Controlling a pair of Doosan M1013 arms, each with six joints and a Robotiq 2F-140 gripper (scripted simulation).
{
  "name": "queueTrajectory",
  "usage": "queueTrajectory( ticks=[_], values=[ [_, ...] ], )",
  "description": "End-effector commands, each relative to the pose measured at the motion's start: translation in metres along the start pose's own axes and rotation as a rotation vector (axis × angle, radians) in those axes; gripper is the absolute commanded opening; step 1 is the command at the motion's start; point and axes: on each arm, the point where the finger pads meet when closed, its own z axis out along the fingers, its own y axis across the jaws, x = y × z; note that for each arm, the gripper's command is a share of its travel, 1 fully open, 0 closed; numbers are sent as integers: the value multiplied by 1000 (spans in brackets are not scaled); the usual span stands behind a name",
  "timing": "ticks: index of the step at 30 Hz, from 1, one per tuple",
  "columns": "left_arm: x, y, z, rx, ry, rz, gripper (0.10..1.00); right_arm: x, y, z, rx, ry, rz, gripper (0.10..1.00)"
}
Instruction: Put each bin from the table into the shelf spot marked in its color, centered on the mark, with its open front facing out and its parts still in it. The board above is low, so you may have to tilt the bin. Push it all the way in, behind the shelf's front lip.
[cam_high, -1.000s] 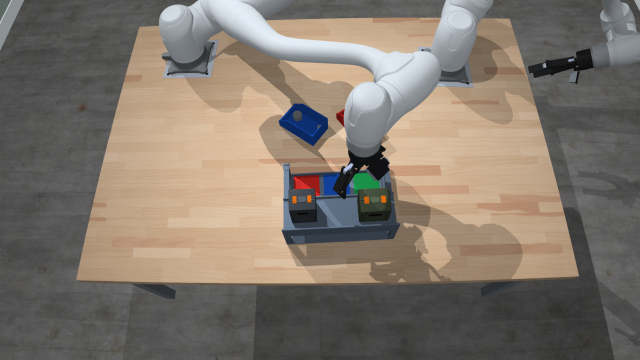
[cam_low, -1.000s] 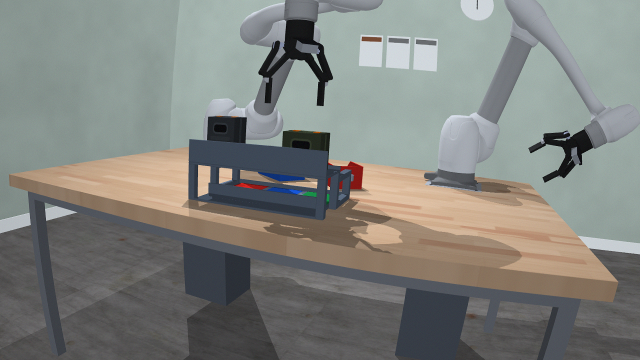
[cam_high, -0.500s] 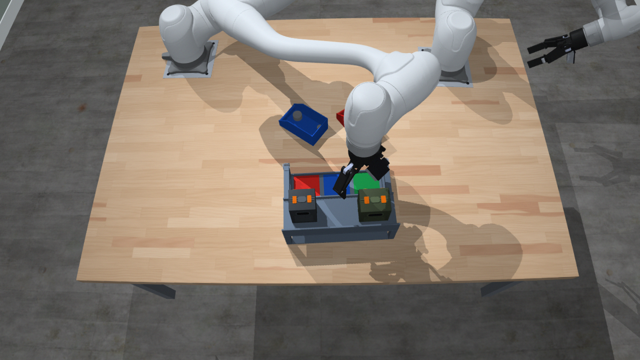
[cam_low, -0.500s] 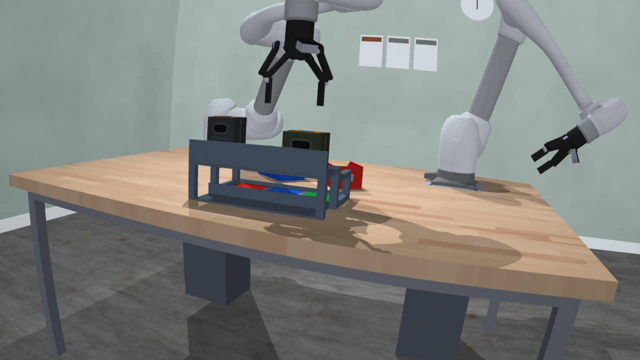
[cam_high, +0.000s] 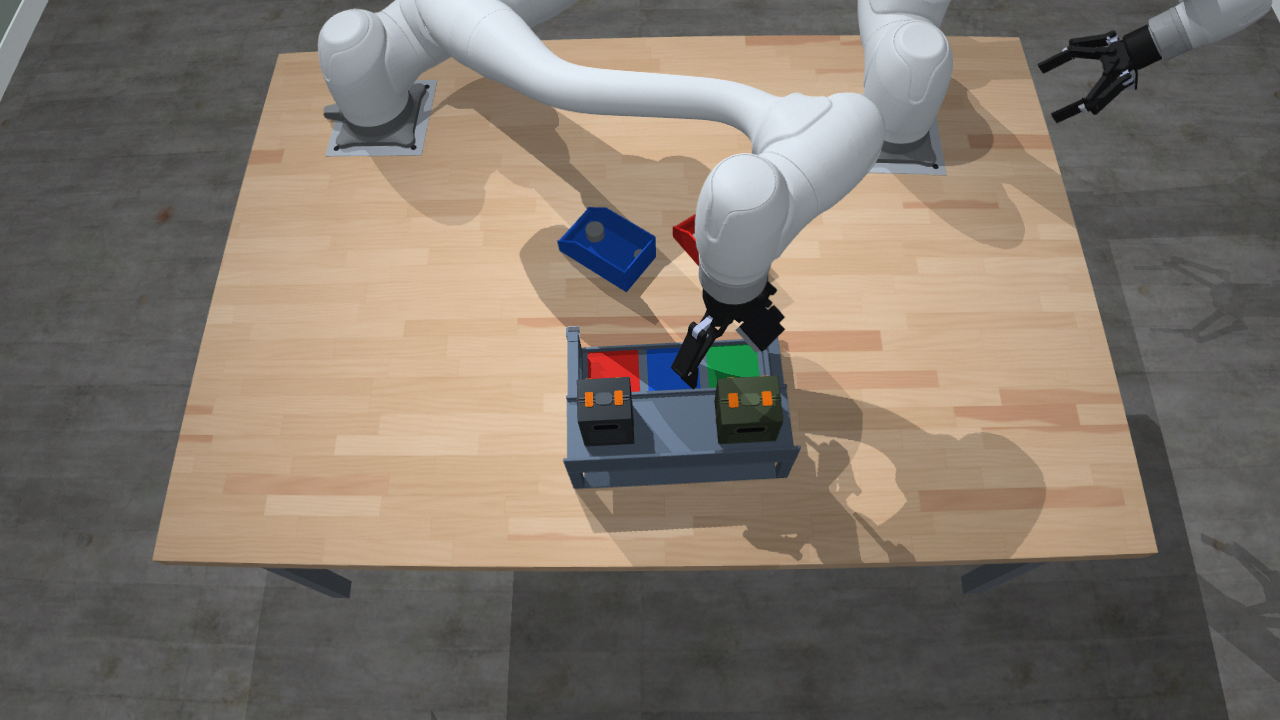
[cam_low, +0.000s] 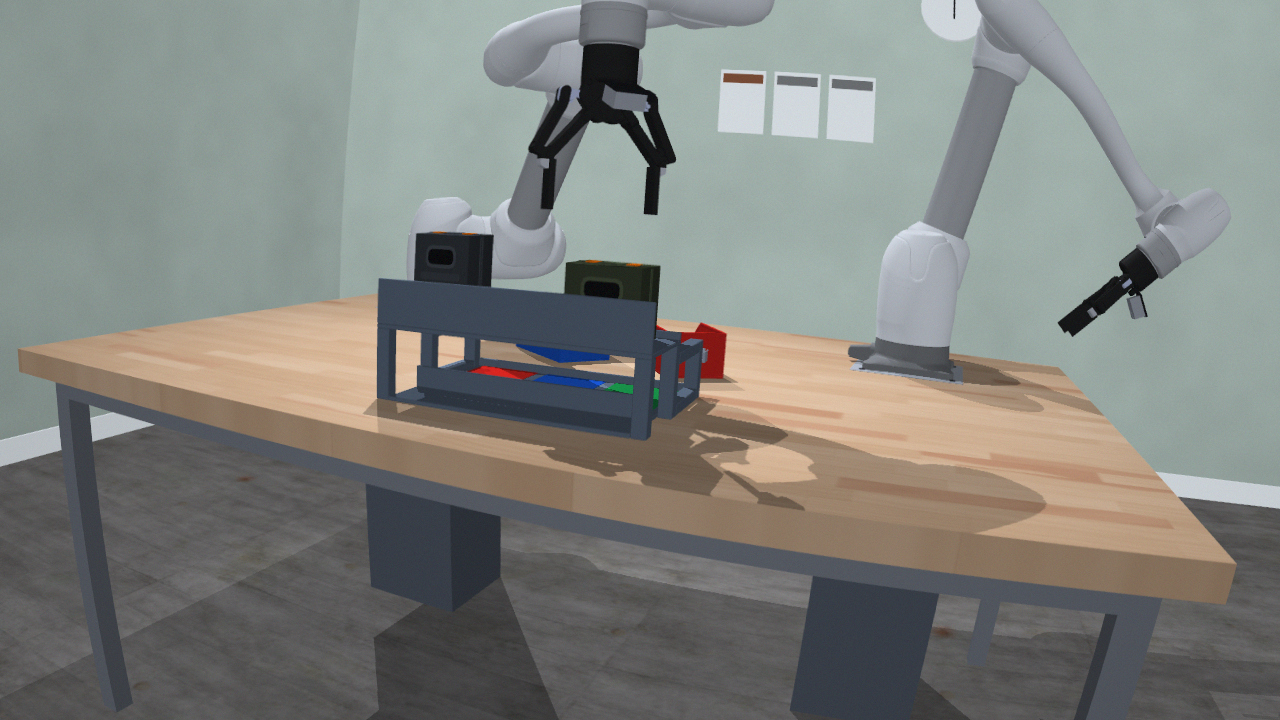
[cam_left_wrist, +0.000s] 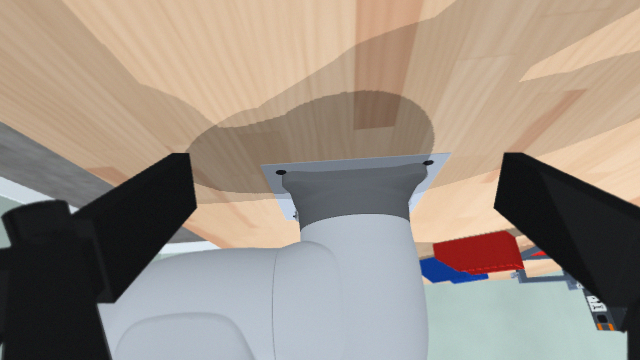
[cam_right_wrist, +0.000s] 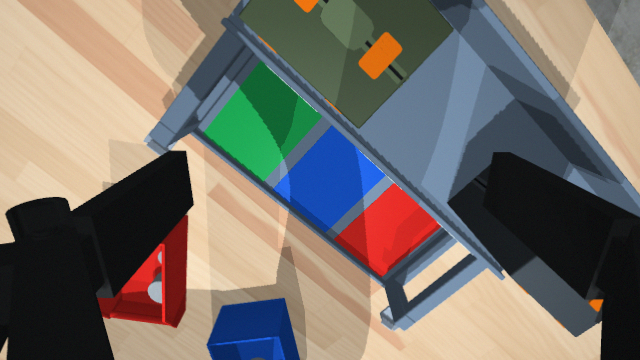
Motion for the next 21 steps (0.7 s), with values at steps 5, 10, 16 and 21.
queueTrajectory(
  ticks=[5, 10, 16, 21],
  values=[
    [-2, -15, 2, -6, 18, -106, 1000, -20, -54, 7, 1, 2, 23, 1000],
    [-3, -18, 2, -8, 21, -132, 1000, -42, -99, 16, 1, 2, 44, 1000],
    [-3, -19, 2, -9, 23, -139, 1000, -64, -137, 24, 1, 2, 63, 1000],
    [-3, -19, 3, -9, 23, -141, 1000, -98, -182, 36, 1, 2, 86, 1000]
  ],
)
